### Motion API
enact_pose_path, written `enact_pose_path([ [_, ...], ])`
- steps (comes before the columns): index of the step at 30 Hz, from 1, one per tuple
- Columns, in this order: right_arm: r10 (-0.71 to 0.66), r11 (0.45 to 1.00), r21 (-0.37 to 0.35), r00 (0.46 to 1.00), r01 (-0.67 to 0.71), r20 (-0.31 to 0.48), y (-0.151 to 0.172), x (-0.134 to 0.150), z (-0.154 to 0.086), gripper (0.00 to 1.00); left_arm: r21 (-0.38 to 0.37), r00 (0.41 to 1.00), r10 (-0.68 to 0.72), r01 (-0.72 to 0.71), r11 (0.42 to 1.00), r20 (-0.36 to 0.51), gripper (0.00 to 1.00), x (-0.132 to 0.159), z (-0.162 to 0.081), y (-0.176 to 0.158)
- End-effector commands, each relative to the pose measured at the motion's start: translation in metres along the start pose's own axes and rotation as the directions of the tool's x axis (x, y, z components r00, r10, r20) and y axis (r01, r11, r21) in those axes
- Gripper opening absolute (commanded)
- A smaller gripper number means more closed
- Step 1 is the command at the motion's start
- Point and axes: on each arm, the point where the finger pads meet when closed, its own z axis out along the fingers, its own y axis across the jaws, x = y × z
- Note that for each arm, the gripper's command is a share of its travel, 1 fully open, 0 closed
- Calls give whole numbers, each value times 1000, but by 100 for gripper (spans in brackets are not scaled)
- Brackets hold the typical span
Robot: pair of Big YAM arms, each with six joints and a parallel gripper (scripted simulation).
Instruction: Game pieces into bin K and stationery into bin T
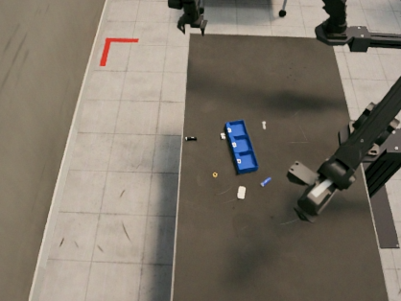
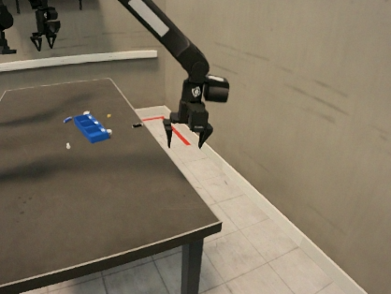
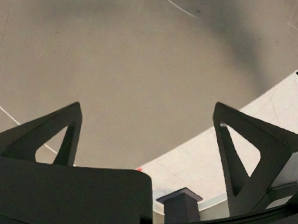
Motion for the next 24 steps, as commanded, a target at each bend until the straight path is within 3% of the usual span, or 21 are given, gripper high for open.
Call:
enact_pose_path([
  [1, -4, 999, -33, 1000, 4, 3, 8, 5, -38, 100, -3, 1000, 0, 0, 1000, -1, 100, 3, -5, -3],
  [7, 0, 999, -33, 1000, 0, 3, 2, 3, -82, 100, -3, 1000, 0, 0, 1000, -1, 100, 3, -5, -3],
  [10, -156, 983, -95, 988, 157, 15, 2, 26, -84, 100, -3, 1000, 0, 0, 1000, -1, 100, 3, -5, -3],
  [11, -165, 985, -46, 986, 165, 5, -8, 40, -55, 100, -3, 1000, 0, 0, 1000, -1, 100, 3, -5, -3],
  [15, -143, 989, -44, 990, 144, 6, -9, 65, -57, 100, -3, 1000, 0, 0, 1000, -1, 100, 3, -5, -3],
  [18, -142, 989, -50, 990, 143, 6, -4, 64, -62, 100, -3, 1000, 0, 0, 1000, -1, 100, 3, -5, -3],
  [20, -262, 964, -50, 965, 262, 8, -14, 81, -56, 100, -3, 1000, 0, 0, 1000, -1, 100, 3, -5, -3],
  [21, -291, 952, -92, 956, 292, 21, -8, 85, -81, 100, -3, 1000, 0, 0, 1000, -1, 100, 3, -5, -3],
  [24, -290, 952, -99, 957, 291, 22, -14, 108, -84, 100, -3, 1000, 0, 0, 1000, -1, 100, 3, -5, -3],
])
